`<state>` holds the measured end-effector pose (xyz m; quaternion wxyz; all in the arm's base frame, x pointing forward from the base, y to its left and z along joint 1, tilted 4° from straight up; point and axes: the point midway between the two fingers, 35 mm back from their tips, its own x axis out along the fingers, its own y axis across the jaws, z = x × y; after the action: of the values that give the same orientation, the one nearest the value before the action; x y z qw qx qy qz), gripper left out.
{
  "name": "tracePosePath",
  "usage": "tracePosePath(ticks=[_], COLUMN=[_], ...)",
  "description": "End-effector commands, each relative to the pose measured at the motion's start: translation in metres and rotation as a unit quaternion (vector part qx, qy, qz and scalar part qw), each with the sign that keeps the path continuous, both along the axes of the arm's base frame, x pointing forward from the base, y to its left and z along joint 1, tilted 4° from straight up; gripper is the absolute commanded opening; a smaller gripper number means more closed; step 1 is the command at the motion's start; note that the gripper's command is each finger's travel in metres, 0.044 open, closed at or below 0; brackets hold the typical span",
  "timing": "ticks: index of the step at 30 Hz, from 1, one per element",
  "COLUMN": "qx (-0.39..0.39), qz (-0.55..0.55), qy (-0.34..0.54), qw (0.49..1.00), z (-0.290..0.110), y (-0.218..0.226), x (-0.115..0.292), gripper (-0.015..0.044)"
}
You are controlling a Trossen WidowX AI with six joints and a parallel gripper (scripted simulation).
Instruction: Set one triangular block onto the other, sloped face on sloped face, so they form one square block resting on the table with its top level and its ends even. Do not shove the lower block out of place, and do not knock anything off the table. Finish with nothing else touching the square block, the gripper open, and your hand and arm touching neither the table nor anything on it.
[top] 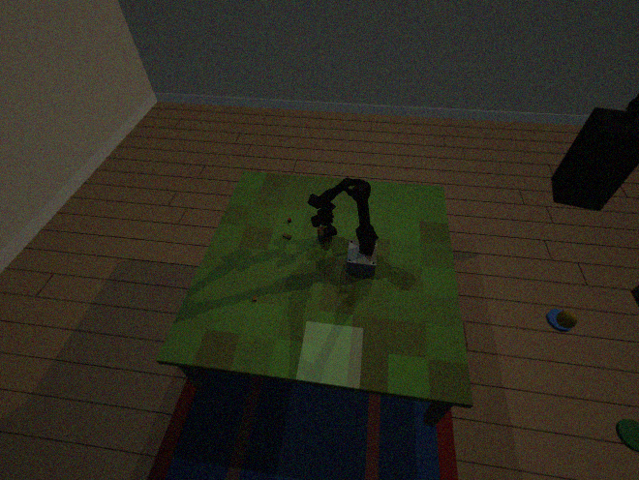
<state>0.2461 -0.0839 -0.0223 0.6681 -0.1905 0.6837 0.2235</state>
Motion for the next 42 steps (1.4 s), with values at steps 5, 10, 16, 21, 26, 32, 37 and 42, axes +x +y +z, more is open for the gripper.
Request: tracePosePath(ticks=[5, 10, 16, 21, 26, 32, 37, 42], qx=[0.000, 0.000, 0.000, 0.000, 0.000, 0.000, 0.000, -0.005], qz=[0.000, 0.000, 0.000, 0.000, 0.000, 0.000, 0.000, -0.001], qy=[0.000, 0.000, 0.000, 0.000, 0.000, 0.000, 0.000, -0.015], qw=[1.000, 1.000, 1.000, 1.000, 1.000, 1.000, 1.000, 1.000], z=[0.000, 0.000, 0.000, 0.000, 0.000, 0.069, 0.110, 0.110], y=[0.000, 0.000, 0.000, 0.000, 0.000, -0.005, -0.004, -0.006], x=[0.000, 0.000, 0.000, 0.000, 0.000, 0.008, 0.004, 0.009], gripper=[0.0053, 0.0184, 0.0341, 0.0440, 0.0440, 0.0440, 0.0440, 0.0440])
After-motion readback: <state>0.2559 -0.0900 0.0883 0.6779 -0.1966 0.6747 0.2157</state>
